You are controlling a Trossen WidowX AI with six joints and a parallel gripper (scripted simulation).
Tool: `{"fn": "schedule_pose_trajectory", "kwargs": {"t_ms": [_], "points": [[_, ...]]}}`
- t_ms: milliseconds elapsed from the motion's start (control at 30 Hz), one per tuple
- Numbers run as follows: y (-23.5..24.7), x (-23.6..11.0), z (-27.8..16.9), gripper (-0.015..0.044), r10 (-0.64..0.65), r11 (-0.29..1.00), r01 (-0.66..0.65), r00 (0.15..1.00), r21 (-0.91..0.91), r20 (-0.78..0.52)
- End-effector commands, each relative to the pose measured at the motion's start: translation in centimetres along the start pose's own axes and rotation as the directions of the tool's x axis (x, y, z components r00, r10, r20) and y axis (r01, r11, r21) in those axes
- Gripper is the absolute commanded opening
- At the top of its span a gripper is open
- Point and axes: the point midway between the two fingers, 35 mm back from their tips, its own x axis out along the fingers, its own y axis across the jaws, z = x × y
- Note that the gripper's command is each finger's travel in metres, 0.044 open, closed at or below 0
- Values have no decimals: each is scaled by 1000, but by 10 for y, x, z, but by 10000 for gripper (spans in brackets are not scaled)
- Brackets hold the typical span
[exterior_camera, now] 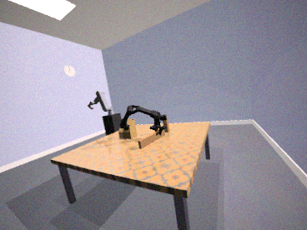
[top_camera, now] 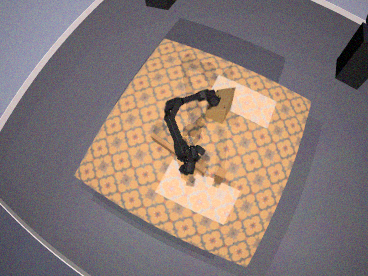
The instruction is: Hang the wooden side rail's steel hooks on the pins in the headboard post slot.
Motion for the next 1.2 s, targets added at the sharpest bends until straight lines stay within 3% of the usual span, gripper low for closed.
{"fn": "schedule_pose_trajectory", "kwargs": {"t_ms": [0,1167], "points": [[0,0,0,0,2,1000,-2,1000,-4,4],[9,0,0,0,2,987,-2,1000,-160,4]]}}
